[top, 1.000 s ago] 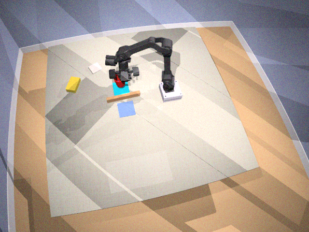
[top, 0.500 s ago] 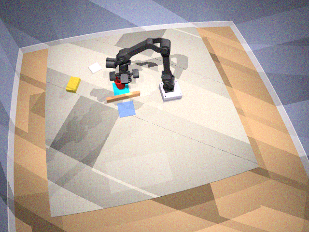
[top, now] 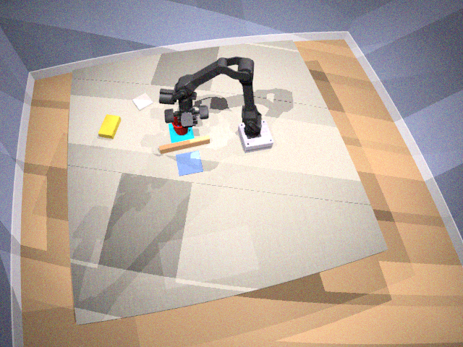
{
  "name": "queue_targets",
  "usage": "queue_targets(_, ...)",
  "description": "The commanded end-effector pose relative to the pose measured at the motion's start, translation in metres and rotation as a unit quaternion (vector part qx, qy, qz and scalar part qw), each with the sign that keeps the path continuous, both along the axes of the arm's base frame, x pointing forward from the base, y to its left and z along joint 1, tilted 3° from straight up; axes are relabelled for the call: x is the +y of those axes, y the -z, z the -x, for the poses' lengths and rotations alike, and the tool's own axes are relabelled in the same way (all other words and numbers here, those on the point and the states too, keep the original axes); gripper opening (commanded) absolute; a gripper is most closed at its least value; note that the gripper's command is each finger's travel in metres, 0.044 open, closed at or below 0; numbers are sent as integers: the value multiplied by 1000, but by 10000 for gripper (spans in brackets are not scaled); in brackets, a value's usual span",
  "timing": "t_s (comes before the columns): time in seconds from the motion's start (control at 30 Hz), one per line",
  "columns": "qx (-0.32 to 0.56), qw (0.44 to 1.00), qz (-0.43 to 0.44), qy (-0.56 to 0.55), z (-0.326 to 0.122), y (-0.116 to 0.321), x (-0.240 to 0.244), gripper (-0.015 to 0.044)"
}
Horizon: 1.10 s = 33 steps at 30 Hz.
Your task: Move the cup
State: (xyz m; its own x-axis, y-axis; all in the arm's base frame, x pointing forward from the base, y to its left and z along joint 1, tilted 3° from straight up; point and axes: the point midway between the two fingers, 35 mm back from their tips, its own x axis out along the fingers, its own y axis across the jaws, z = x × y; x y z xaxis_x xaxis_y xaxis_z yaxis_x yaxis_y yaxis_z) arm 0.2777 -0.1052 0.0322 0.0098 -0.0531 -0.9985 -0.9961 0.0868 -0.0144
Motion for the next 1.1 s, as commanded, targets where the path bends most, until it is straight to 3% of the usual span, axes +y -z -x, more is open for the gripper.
queue_targets(0.0, 0, 1000, 0, 0, 0, 0, 0, 0)
queue_targets(0.2, 0, 1000, 0, 0, 0, 0, 0, 0)
queue_targets(0.37, 0, 1000, 0, 0, 0, 0, 0, 128)
queue_targets(1.07, 0, 1000, 1, -1, -1, -23, 1, 128)
